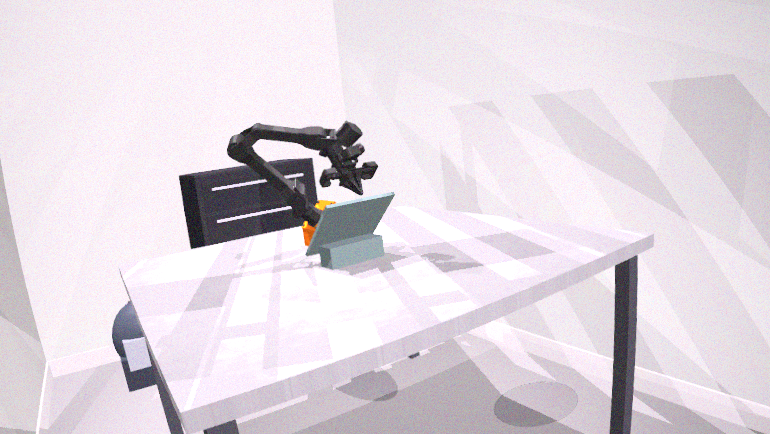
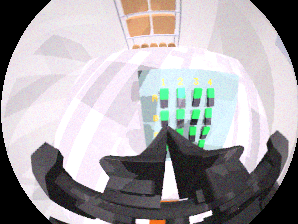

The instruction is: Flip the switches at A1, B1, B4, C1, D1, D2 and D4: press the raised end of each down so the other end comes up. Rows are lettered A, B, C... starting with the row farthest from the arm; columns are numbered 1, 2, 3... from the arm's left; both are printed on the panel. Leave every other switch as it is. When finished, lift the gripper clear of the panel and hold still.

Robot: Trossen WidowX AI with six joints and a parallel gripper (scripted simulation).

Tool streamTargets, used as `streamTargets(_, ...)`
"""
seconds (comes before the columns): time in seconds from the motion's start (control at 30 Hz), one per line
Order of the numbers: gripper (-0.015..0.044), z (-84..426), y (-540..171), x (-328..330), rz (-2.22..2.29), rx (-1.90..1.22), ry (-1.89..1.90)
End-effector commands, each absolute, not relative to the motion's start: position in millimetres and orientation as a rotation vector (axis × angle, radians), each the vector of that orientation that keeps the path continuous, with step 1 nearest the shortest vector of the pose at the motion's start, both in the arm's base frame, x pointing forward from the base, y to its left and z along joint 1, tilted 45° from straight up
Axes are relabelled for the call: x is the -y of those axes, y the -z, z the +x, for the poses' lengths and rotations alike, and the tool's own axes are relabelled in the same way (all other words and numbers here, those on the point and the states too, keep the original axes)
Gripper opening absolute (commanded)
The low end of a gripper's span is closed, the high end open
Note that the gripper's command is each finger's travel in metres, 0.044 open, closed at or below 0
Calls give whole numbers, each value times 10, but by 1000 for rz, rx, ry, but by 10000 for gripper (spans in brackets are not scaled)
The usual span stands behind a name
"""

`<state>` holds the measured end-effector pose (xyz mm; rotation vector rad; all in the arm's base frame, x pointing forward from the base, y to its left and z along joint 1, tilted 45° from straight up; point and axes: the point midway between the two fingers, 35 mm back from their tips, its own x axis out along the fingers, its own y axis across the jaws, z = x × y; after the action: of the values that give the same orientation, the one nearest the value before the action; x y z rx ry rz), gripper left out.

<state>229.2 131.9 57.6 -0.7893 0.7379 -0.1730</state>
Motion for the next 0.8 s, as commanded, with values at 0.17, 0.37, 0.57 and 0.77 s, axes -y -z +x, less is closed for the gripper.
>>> streamTargets(0.17,0,2476,-430,-1161,-793,-762,192)
streamTargets(0.37,0,2499,-414,-1147,-793,-762,192)
streamTargets(0.57,0,2555,-377,-1114,-794,-761,193)
streamTargets(0.77,0,2606,-339,-1087,-794,-761,192)
